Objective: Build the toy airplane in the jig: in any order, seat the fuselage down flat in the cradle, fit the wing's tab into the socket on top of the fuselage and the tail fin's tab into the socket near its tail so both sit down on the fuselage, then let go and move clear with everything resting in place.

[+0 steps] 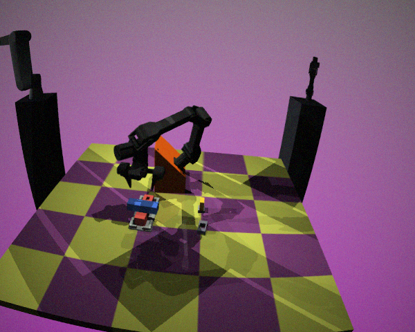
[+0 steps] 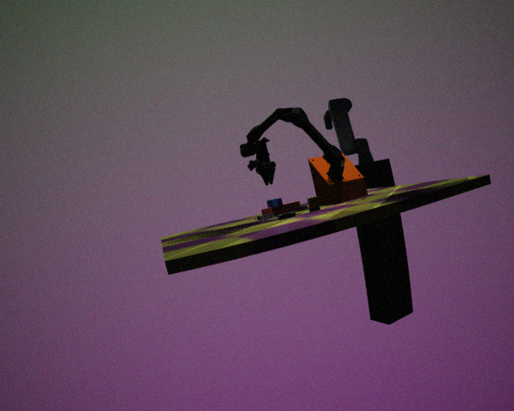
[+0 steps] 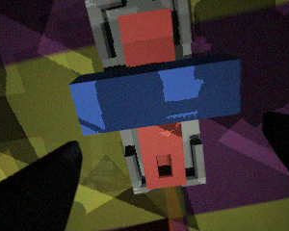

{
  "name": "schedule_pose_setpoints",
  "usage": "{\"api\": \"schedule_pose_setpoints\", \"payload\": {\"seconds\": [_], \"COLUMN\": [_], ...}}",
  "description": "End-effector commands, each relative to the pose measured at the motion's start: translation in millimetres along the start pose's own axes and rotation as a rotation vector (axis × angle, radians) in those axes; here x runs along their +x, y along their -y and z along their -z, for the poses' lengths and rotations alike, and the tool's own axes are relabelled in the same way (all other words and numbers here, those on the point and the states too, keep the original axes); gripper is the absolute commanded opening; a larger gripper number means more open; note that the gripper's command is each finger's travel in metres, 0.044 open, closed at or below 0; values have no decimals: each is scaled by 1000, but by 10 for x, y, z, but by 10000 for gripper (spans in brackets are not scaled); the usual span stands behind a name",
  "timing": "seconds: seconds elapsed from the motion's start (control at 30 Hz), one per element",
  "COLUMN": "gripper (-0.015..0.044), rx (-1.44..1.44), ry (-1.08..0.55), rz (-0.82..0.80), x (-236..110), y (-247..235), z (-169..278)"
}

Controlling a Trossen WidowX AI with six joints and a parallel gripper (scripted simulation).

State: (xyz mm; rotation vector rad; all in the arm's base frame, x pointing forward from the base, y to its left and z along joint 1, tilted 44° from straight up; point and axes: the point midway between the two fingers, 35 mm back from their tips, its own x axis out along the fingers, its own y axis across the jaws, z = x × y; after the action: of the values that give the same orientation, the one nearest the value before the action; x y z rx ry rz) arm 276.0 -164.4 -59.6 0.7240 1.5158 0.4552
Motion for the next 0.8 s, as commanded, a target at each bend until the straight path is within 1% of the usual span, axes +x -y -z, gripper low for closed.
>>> {"api": "schedule_pose_setpoints", "payload": {"seconds": [0.0, 0.23, 0.47, 0.63, 0.77], "gripper": [440, 440, 440, 440, 440], "rx": [-18, -26, -39, -49, -51], "ry": [-3, -1, -3, -9, -11], "rz": [4, 13, 5, -11, -13], "x": [-41, -138, -74, 35, 53], "y": [-203, -1196, -2018, -2430, -2475], "z": [6, 197, 656, 1084, 1146]}}
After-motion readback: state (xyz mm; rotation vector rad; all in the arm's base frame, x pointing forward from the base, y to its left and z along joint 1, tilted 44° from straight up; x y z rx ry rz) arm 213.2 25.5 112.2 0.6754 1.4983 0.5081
